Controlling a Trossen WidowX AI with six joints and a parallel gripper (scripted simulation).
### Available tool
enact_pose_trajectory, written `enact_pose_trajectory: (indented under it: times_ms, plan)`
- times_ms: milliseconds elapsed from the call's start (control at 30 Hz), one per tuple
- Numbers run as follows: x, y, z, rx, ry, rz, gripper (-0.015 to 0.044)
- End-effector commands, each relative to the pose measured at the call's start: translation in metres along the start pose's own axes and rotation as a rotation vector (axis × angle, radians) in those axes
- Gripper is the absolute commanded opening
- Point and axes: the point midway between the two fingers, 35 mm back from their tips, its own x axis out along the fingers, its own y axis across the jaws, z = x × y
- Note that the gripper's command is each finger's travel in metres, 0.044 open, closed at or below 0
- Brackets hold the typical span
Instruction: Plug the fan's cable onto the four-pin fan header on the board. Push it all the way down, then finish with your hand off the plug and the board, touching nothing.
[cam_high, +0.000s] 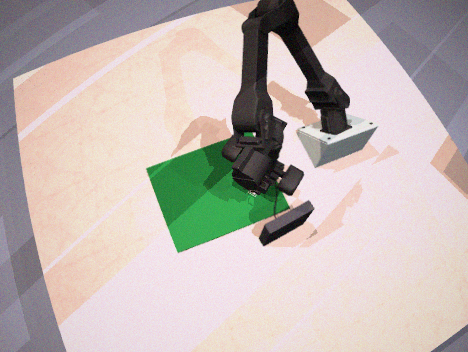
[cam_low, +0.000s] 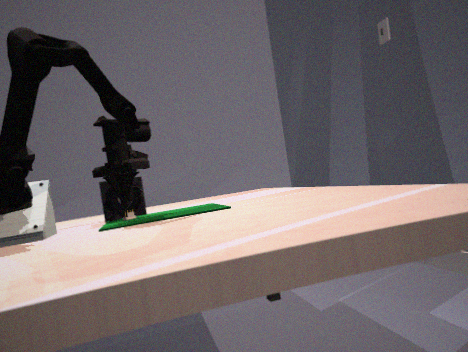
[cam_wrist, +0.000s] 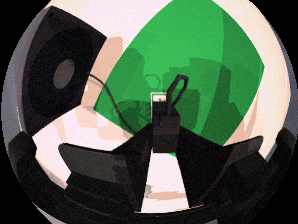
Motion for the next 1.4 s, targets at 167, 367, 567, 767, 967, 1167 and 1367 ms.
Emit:
enact_pose_trajectory:
  times_ms: [167,367,567,767,967,1167,1367]
  plan:
    - [0.0137,-0.0002,-0.0021,-0.004,0.006,-0.003,0.0000]
    - [0.0137,-0.0002,-0.0021,-0.004,0.006,-0.003,0.0000]
    - [0.0136,-0.0014,-0.0005,-0.005,0.006,-0.003,0.0000]
    - [0.0136,-0.0022,0.0007,-0.005,0.006,-0.003,0.0000]
    - [0.0137,-0.0017,-0.0002,-0.005,0.006,-0.003,0.0000]
    - [0.0137,-0.0012,-0.0010,-0.006,0.006,-0.003,0.0000]
    - [0.0139,-0.0012,-0.0010,-0.006,0.006,-0.003,0.0000]
